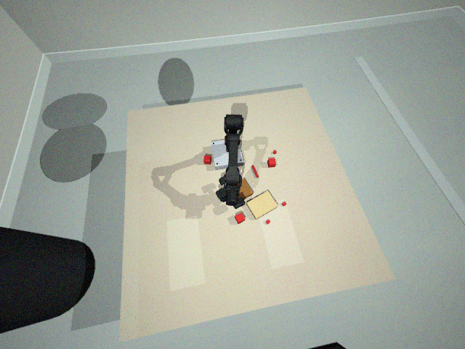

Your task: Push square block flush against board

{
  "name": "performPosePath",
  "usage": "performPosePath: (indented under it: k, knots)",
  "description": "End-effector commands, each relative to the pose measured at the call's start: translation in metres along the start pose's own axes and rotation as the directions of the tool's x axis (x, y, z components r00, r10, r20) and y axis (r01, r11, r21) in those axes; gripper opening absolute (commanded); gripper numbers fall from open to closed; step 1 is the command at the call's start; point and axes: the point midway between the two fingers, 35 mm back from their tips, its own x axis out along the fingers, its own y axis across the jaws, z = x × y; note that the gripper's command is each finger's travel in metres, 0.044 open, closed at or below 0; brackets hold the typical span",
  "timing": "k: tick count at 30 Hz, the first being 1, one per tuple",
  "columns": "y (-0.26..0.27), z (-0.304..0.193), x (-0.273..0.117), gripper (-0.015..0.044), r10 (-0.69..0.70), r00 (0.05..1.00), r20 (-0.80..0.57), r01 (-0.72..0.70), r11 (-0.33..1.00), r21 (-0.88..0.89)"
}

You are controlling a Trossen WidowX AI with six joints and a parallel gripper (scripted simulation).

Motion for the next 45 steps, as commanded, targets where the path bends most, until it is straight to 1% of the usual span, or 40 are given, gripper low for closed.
performPosePath:
  k: [1, 27, 45]
  knots:
    - [-0.002, -0.011, 0.003, 0.0000, -0.007, 1.000, -0.012, 0.007, 1.000, -0.004]
    - [-0.004, -0.051, 0.003, 0.0000, -0.007, 1.000, -0.016, 0.007, 1.000, -0.004]
    - [0.000, -0.027, 0.003, 0.0000, -0.007, 1.000, -0.014, 0.007, 1.000, -0.004]
